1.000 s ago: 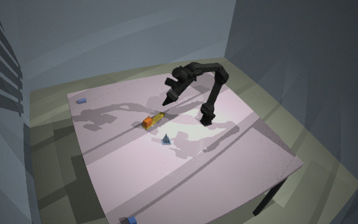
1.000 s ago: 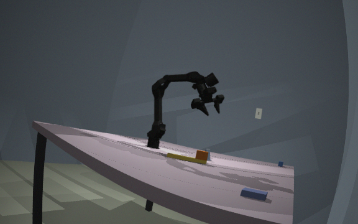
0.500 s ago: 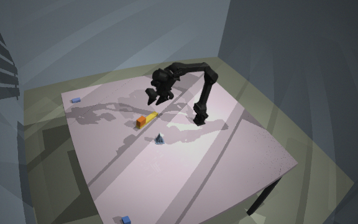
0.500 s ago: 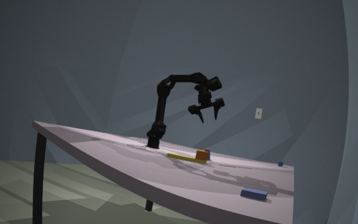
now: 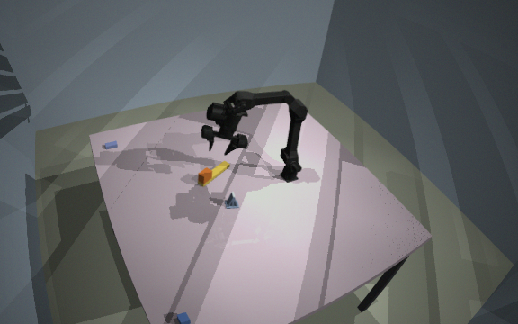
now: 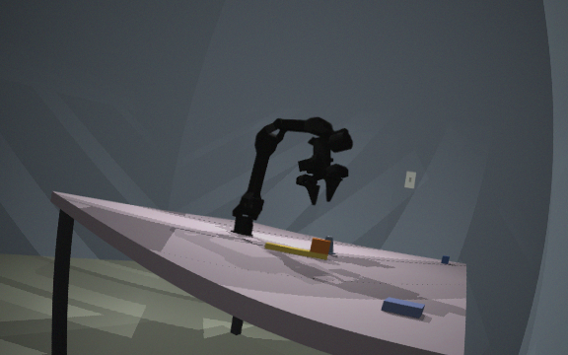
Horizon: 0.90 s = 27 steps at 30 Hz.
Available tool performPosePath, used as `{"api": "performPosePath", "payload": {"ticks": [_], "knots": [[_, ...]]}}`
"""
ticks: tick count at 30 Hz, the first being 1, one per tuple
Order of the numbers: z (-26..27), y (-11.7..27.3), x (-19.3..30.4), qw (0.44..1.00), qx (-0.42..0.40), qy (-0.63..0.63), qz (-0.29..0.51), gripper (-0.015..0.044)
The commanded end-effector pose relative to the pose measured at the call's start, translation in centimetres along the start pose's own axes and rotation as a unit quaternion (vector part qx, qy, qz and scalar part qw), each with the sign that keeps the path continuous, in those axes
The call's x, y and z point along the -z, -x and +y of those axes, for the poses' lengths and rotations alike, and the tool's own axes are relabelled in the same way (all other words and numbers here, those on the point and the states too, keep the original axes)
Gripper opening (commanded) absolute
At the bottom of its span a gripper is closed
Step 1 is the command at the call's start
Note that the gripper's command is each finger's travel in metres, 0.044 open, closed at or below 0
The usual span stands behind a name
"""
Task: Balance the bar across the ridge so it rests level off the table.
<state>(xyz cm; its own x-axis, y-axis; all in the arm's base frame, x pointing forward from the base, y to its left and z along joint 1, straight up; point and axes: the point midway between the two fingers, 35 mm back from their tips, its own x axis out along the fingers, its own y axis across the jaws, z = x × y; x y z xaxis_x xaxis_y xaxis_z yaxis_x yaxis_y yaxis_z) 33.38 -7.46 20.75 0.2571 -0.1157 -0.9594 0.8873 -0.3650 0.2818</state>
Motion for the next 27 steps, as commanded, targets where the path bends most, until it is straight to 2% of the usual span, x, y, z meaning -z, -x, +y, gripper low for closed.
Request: {"api": "performPosePath", "payload": {"ticks": [1,15,22,27], "knots": [[0.0,-1.2,-1.0,0.997,0.028,-0.068,-0.003,0.0315],[-0.7,-4.4,-5.4,0.934,0.115,-0.336,-0.037,0.0315],[-0.8,-4.9,-5.6,0.929,0.119,-0.348,-0.040,0.0315],[-1.2,-7.5,-5.5,0.929,0.119,-0.348,-0.040,0.0315]]}}
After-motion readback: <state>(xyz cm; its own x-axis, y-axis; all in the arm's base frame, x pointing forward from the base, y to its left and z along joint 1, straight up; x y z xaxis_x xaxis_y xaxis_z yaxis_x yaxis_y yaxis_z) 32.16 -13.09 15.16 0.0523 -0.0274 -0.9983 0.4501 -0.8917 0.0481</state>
